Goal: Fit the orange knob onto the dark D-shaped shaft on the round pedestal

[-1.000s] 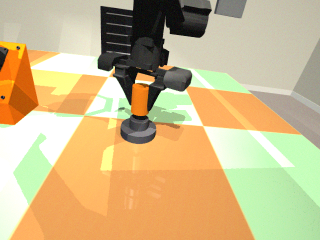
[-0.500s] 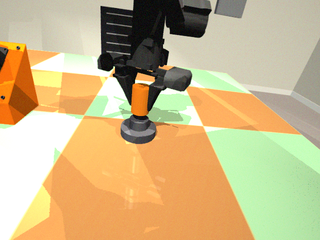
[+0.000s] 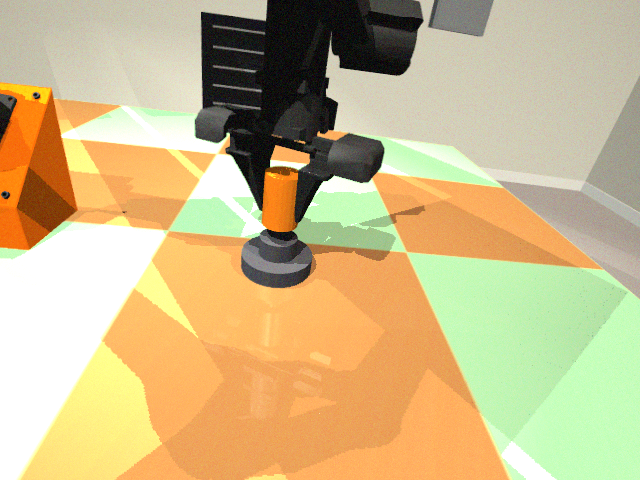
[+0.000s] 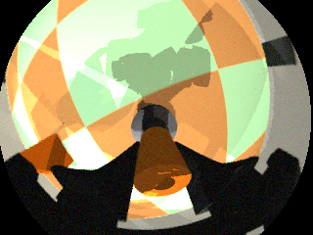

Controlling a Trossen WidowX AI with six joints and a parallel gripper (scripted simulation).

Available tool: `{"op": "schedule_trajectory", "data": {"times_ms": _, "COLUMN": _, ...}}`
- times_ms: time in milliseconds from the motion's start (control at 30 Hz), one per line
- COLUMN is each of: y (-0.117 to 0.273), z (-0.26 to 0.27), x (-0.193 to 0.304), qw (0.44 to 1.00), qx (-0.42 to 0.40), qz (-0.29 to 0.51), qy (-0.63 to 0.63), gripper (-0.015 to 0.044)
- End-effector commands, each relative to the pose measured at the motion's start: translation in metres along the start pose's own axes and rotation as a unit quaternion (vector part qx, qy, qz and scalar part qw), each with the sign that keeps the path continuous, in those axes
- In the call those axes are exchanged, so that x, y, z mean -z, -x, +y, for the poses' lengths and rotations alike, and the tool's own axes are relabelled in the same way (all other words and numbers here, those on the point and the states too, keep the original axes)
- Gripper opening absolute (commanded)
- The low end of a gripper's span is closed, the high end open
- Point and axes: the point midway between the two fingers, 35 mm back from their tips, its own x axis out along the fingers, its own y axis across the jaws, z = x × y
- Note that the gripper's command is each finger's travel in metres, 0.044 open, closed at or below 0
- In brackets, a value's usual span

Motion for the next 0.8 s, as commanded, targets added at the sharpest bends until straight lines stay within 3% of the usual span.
{"op": "schedule_trajectory", "data": {"times_ms": 0, "y": -0.0003, "z": -0.0006, "x": -0.0003, "qw": 1.0, "qx": 0.001, "qz": 0.0, "qy": 0.002, "gripper": 0.0}}
{"op": "schedule_trajectory", "data": {"times_ms": 767, "y": 0.0047, "z": -0.0076, "x": 0.0002, "qw": 1.0, "qx": 0.001, "qz": 0.0, "qy": 0.022, "gripper": 0.0}}
